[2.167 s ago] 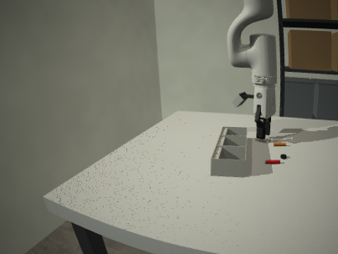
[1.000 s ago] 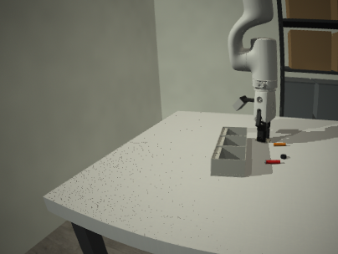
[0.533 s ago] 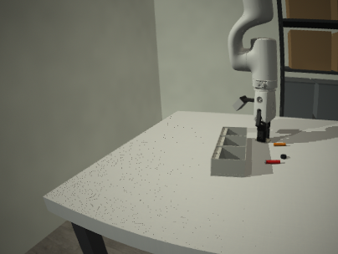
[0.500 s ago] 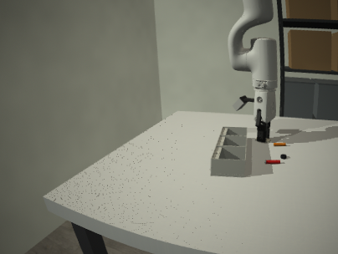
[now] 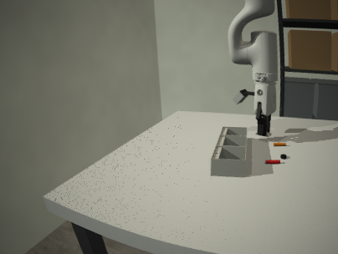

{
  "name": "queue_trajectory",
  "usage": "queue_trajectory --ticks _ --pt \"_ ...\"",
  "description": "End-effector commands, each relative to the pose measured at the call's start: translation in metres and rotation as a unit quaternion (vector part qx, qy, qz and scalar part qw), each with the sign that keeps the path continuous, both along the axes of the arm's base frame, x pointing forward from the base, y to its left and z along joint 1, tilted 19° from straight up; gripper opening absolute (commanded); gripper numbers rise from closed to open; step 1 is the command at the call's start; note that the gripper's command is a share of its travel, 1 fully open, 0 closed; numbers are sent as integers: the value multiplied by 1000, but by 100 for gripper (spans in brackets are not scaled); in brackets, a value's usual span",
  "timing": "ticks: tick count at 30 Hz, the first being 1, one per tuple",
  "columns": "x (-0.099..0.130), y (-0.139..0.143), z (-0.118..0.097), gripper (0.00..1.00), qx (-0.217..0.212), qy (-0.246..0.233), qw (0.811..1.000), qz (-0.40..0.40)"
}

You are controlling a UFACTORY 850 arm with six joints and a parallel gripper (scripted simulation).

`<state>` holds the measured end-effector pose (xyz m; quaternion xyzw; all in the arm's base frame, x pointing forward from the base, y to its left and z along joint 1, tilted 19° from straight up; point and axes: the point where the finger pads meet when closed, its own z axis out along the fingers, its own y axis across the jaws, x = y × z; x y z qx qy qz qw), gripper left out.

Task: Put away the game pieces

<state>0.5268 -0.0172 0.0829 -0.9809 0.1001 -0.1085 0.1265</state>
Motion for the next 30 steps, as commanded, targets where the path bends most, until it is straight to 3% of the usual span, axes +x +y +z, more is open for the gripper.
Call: queue_trajectory --ticks 1,9,30 --pt "-2 -3 11 0 0 2 1000 0" --pt "-8 -9 37 0 0 2 1000 0" --pt "-10 -10 43 0 0 2 1000 0"
